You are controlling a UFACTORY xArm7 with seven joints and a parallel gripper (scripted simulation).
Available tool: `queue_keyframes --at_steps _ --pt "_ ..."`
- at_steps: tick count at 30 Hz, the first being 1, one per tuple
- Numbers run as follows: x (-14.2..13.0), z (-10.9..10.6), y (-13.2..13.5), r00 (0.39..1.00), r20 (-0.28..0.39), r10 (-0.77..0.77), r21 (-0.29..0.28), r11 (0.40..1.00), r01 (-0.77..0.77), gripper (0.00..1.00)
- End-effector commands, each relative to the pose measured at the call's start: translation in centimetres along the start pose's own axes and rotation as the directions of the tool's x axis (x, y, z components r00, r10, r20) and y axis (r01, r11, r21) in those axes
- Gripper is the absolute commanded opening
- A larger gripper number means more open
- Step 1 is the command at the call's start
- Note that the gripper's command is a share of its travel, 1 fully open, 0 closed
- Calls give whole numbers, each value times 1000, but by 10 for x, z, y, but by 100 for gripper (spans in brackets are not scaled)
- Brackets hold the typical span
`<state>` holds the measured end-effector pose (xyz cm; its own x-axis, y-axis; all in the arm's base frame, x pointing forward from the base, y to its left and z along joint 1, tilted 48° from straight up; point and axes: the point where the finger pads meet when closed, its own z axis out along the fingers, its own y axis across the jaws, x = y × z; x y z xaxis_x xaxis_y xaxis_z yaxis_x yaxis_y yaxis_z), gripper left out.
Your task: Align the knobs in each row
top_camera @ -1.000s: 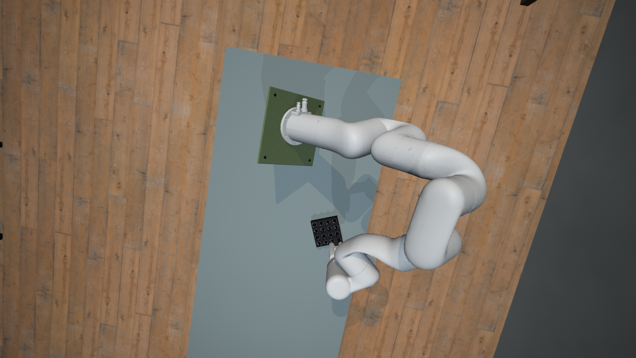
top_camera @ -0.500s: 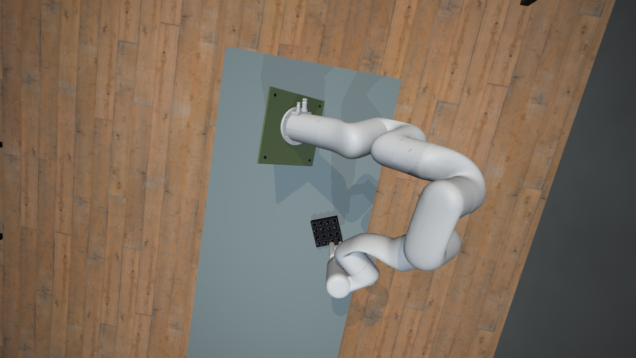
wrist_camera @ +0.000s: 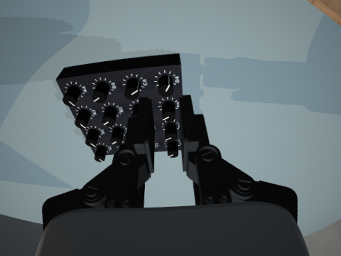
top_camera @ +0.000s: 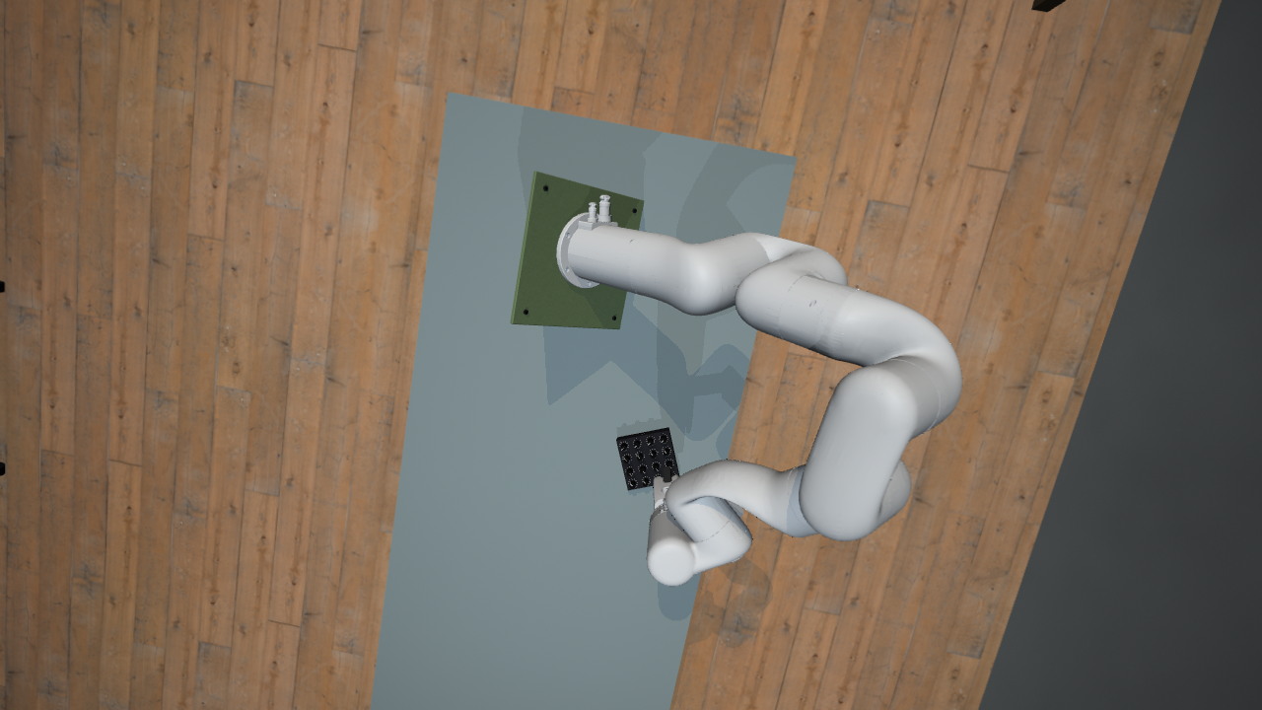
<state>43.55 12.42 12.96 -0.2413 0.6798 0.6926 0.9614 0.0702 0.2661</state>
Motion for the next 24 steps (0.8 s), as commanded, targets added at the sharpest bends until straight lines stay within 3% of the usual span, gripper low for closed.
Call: queue_keyframes --at_steps 1,24 --pt "-1 4 1 1000 2 0 -4 1000 0 19" --pt "-1 19 2 1000 2 0 -4 1000 0 19"
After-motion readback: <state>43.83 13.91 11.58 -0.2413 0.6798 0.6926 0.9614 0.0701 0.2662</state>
